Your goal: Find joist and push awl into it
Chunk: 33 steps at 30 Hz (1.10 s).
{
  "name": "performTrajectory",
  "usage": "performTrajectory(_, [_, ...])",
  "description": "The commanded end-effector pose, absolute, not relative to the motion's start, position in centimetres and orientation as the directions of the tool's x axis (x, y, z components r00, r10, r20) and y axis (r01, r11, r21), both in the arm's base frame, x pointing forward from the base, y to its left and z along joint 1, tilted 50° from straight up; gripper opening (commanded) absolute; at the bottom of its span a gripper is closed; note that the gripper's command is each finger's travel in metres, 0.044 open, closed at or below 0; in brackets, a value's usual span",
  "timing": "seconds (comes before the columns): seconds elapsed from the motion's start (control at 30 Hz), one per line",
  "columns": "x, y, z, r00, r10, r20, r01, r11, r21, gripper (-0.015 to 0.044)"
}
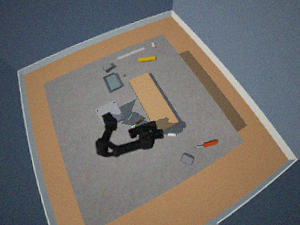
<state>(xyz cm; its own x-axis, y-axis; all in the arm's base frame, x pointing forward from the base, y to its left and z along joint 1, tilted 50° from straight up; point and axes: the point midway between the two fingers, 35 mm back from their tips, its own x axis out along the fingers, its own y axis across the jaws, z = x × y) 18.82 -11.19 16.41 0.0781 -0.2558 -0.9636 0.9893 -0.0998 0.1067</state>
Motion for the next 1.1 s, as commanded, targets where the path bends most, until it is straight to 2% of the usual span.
performTrajectory(0.0, [18.94,-11.14,16.62,0.088,-0.229,-0.969,0.989,-0.094,0.112,0.0000])
performTrajectory(1.07, [18.87,-11.58,16.73,0.108,-0.056,-0.993,0.990,-0.088,0.113,0.0000])
